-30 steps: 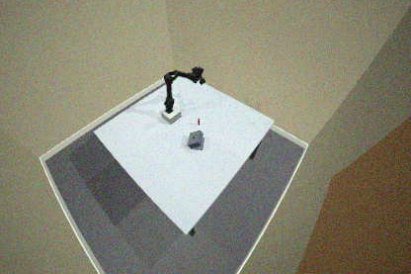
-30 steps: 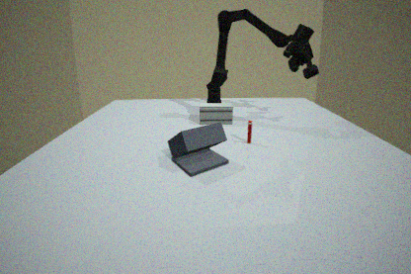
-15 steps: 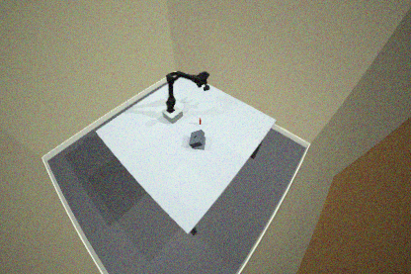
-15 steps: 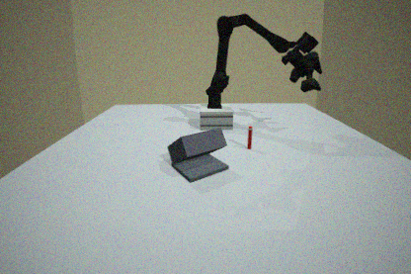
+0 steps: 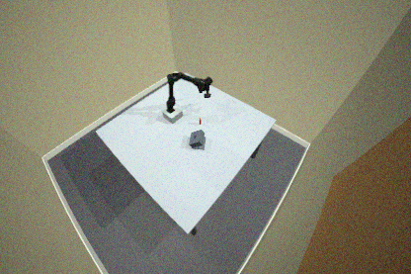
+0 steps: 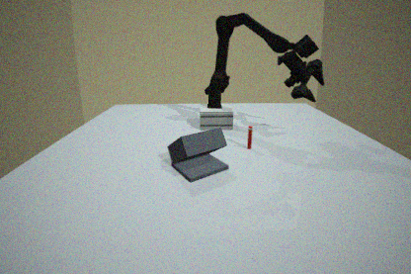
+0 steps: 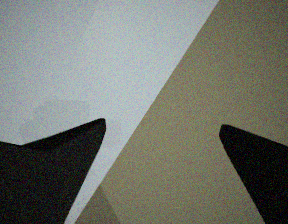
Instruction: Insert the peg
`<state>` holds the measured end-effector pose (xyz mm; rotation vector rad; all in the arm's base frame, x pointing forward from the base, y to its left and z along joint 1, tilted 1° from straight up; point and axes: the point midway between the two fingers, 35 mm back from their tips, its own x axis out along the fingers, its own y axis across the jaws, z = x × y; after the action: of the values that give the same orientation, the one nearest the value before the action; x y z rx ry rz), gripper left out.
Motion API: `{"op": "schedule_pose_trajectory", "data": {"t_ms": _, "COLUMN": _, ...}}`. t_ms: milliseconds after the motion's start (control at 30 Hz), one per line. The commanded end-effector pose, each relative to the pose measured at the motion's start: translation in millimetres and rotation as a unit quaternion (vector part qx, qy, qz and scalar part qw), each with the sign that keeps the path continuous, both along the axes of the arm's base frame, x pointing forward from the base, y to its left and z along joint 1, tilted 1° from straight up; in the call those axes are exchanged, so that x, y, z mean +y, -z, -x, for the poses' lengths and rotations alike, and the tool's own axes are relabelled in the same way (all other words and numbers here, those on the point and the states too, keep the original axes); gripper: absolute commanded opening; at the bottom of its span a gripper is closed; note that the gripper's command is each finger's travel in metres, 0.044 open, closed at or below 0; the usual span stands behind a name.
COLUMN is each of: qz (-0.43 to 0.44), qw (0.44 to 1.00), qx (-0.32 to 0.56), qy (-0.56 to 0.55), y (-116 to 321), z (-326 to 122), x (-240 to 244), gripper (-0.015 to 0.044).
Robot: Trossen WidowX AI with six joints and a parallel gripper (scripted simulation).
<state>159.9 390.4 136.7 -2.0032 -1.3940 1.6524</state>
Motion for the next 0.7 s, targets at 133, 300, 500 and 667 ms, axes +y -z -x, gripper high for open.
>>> {"op": "schedule_pose_trajectory", "data": {"t_ms": 133, "qz": 0.052, "qw": 0.996, "qx": 0.010, "qy": 0.071, "y": 15.4, "z": -37.9, "x": -31.1, "gripper": 0.0440}}
{"op": "schedule_pose_trajectory", "data": {"t_ms": 300, "qz": 0.090, "qw": 0.989, "qx": 0.018, "qy": 0.116, "y": 25.6, "z": -59.7, "x": -53.7, "gripper": 0.0440}}
{"op": "schedule_pose_trajectory", "data": {"t_ms": 500, "qz": 0.135, "qw": 0.976, "qx": 0.029, "qy": 0.167, "y": 36.8, "z": -82.2, "x": -83.4, "gripper": 0.0440}}
{"op": "schedule_pose_trajectory", "data": {"t_ms": 667, "qz": 0.173, "qw": 0.962, "qx": 0.039, "qy": 0.207, "y": 45.1, "z": -97.9, "x": -110.0, "gripper": 0.0440}}
